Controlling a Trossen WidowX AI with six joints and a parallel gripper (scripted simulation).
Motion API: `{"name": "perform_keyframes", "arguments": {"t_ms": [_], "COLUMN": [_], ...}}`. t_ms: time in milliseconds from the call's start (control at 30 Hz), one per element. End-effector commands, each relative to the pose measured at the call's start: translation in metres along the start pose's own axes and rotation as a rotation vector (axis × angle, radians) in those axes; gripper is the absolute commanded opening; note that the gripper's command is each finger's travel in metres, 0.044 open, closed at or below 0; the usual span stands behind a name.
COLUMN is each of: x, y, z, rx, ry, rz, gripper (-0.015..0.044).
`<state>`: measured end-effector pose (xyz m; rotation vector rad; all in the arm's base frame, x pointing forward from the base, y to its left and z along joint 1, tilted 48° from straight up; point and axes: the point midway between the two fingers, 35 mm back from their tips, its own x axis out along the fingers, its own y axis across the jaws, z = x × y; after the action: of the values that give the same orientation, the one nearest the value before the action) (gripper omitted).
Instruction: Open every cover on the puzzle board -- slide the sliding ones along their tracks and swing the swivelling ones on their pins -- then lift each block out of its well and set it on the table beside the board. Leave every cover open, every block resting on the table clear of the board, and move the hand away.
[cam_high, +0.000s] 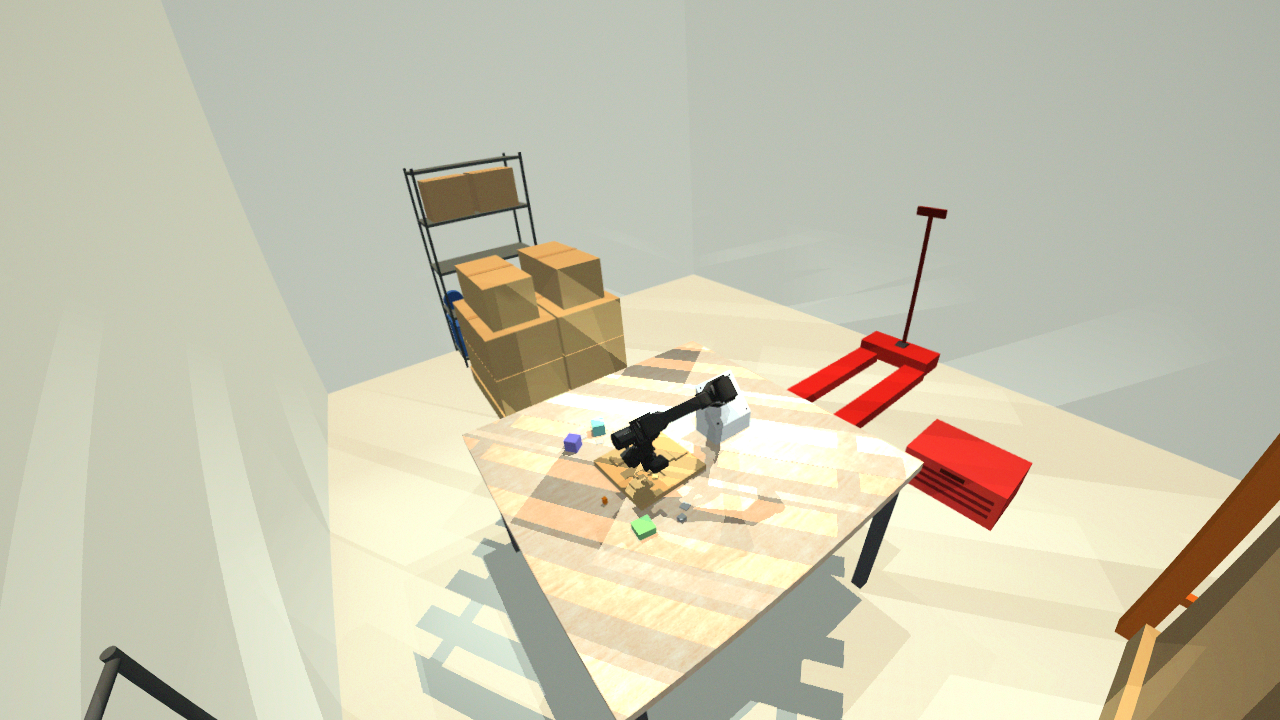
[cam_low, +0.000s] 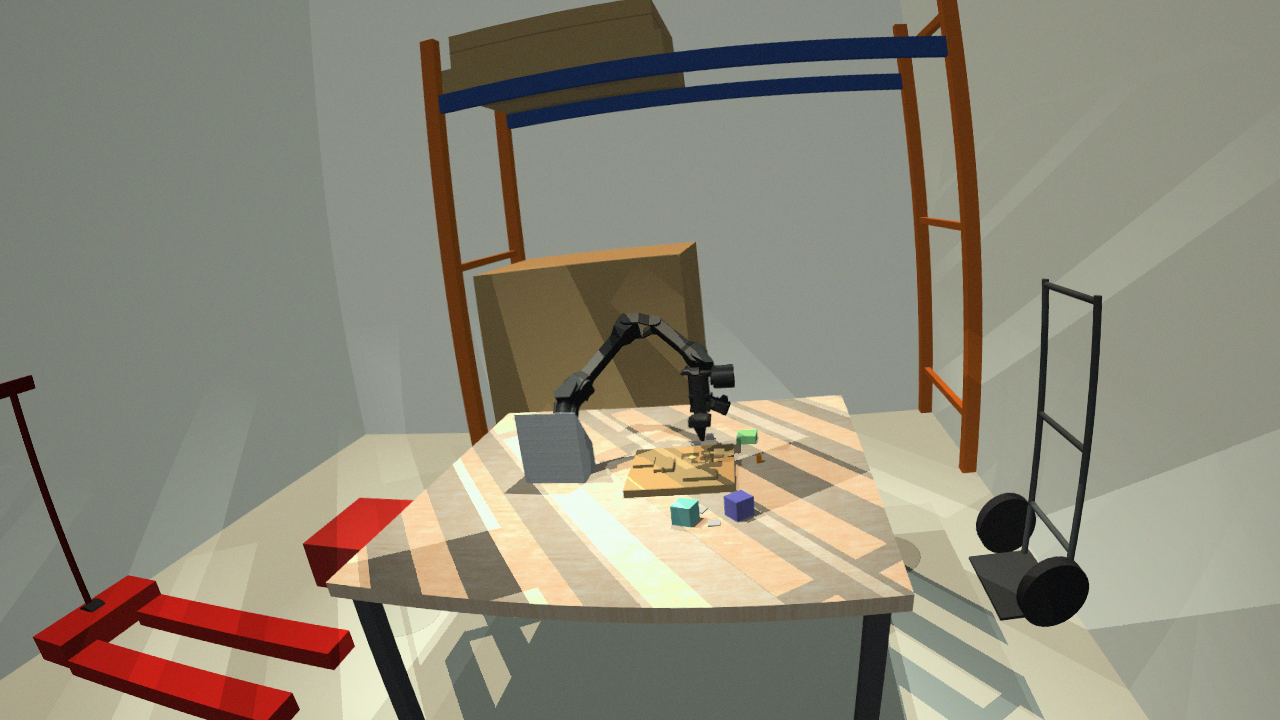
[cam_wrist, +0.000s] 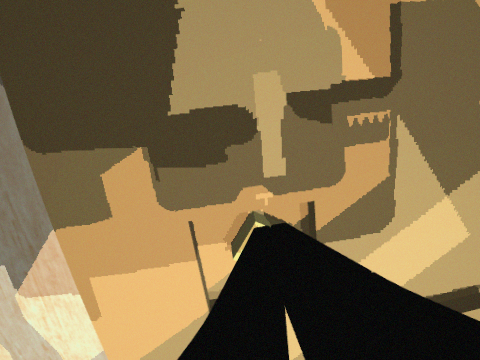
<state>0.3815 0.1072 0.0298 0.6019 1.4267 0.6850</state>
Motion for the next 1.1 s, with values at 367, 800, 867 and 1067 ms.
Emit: {"name": "perform_keyframes", "arguments": {"t_ms": [367,800,867,1067], "x": [-0.010,-0.014,-0.014,-0.013], "y": [-0.041,-0.076,-0.080,-0.087], "z": [-0.045,-0.113,-0.124,-0.157], "rx": [-0.459,-1.073,-1.168,-1.453], "ry": [0.004,0.008,0.008,0.002], "rz": [-0.019,-0.014,-0.012,-0.004], "gripper": [0.0000,0.0000,0.0000,0.0000]}}
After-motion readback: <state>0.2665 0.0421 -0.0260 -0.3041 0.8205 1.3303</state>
